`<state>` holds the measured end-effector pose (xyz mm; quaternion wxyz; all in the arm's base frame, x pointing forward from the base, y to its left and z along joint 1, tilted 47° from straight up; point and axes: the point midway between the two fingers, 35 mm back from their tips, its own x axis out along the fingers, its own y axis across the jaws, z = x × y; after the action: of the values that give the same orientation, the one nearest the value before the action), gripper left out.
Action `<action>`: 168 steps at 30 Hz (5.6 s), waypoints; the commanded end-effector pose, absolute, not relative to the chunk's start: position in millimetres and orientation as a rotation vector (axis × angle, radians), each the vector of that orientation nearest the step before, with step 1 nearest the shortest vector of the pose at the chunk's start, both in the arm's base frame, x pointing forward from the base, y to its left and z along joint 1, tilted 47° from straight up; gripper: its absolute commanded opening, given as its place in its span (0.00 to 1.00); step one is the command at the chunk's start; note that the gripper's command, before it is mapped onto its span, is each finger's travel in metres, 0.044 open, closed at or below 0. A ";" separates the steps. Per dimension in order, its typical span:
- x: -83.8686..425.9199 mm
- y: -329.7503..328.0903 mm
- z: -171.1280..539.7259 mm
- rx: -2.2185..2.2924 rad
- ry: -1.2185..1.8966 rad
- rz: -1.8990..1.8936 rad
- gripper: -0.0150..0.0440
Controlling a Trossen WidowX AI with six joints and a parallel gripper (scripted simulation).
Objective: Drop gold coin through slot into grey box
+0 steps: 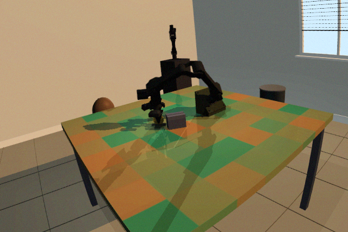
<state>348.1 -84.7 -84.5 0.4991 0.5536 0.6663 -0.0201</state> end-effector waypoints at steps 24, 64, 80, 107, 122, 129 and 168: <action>346.3 -119.4 -54.7 1.343 1.609 -0.056 0.25; 337.5 -148.9 -14.0 1.075 1.538 0.215 0.25; 324.4 -122.6 14.9 1.076 1.539 0.216 0.25; 293.7 -77.8 51.6 1.081 1.542 0.218 0.25; 295.6 -80.1 50.5 1.073 1.545 0.219 0.25; 293.5 -76.7 52.6 1.083 1.549 0.210 0.25; 295.3 -67.5 42.5 1.080 1.549 0.210 0.25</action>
<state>295.3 -69.1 43.7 0.5833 0.4587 0.6642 0.0906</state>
